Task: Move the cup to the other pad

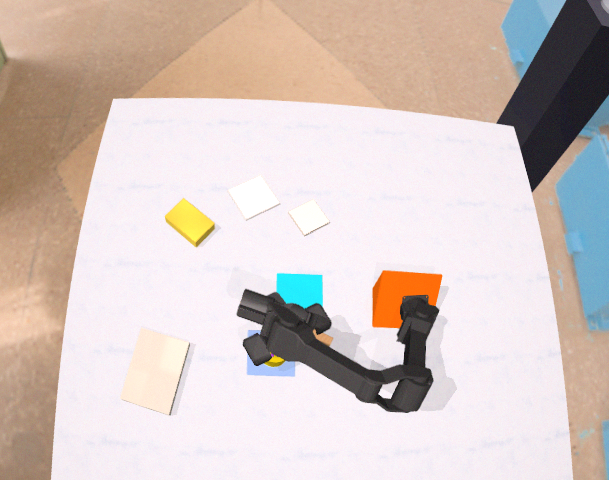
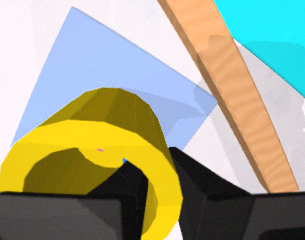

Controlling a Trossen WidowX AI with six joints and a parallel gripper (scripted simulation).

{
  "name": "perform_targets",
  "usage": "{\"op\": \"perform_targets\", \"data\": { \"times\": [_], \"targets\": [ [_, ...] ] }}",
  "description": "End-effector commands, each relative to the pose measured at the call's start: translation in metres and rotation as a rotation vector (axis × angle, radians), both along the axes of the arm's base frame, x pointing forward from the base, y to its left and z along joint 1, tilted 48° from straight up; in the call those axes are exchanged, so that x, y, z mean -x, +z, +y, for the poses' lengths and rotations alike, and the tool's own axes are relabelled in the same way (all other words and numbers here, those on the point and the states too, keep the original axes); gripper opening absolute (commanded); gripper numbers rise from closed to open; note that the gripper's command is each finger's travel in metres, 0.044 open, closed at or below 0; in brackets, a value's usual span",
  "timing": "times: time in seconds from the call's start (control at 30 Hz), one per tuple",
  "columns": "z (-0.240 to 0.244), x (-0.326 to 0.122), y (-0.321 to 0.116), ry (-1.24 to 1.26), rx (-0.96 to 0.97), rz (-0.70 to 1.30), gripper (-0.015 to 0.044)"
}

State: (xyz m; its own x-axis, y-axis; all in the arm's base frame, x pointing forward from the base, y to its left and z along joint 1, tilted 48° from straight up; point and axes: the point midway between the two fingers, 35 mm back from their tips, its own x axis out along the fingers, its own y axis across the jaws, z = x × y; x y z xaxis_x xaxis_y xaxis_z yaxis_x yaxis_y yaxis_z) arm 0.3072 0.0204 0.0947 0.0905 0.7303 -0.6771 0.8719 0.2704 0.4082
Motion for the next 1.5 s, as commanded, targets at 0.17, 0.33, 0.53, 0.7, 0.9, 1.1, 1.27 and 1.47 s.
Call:
{"op": "perform_targets", "data": {
  "times": [0.17, 0.33, 0.53, 0.7, 0.9, 1.1, 1.27, 1.47],
  "targets": [
    [-0.012, 0.001, 0.011, -0.001, 0.001, -0.001, 0.0],
    [-0.024, 0.003, 0.022, -0.003, 0.001, 0.0, 0.0],
    [-0.036, 0.007, 0.034, -0.005, -0.001, 0.001, 0.0],
    [-0.034, 0.008, 0.031, -0.009, -0.005, 0.008, 0.0],
    [-0.034, 0.008, 0.031, -0.009, -0.005, 0.008, 0.0],
    [-0.034, 0.008, 0.031, -0.009, -0.005, 0.008, 0.0],
    [-0.036, 0.009, 0.029, -0.009, -0.005, 0.008, 0.0],
    [-0.046, 0.015, 0.019, -0.007, -0.002, 0.004, 0.0]
  ]
}}
